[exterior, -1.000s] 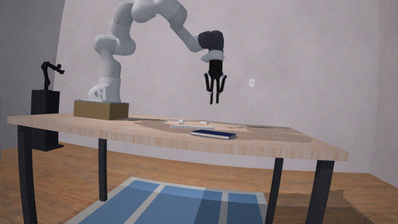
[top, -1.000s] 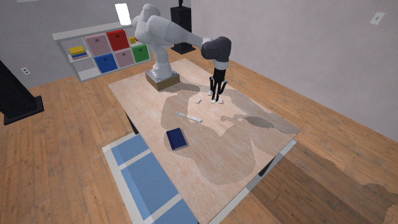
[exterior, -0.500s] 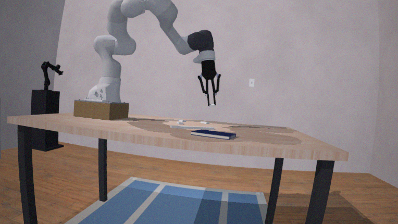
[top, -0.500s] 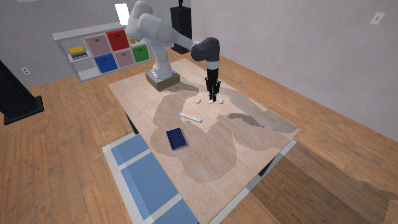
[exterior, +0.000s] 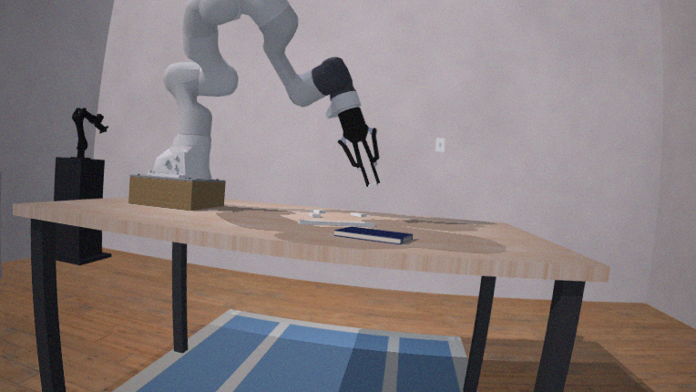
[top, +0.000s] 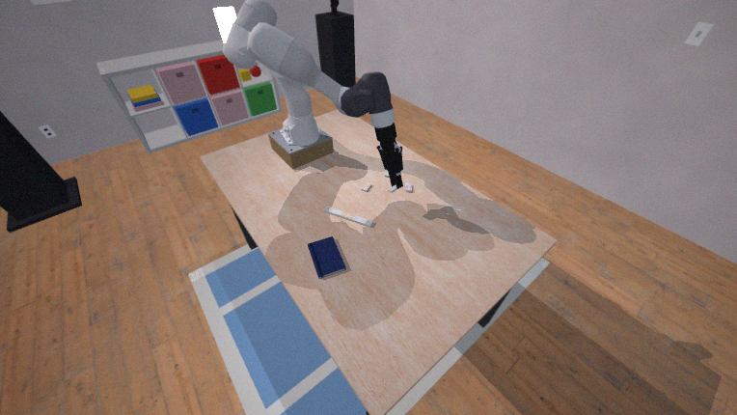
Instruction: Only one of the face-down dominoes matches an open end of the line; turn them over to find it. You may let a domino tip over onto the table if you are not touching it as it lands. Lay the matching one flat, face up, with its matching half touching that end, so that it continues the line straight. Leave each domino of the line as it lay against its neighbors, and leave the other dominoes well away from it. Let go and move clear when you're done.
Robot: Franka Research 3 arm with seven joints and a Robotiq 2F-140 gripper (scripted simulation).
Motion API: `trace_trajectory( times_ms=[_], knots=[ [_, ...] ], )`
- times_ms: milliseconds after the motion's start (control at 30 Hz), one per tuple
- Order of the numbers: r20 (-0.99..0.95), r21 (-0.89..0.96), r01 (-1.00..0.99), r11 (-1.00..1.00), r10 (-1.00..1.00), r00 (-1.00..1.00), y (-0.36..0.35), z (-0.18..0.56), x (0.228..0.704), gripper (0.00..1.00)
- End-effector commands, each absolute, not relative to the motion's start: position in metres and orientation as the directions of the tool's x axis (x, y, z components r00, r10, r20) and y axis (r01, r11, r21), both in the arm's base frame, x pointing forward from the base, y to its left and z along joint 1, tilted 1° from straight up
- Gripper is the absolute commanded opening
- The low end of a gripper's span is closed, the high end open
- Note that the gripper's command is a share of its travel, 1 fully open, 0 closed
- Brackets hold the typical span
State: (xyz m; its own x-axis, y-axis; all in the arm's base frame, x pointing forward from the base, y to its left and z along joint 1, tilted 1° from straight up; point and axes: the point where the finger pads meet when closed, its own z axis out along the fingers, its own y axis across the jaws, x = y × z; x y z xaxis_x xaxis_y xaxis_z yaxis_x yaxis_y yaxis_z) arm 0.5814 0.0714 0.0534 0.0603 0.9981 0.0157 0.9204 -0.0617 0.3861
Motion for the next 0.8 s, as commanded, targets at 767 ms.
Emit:
trace_trajectory(
  times_ms=[767],
  knots=[
    [0.389,0.681,0.536,-0.499,0.867,0.312,0.0801,0.0542,0.5834,0.22]
  ],
)
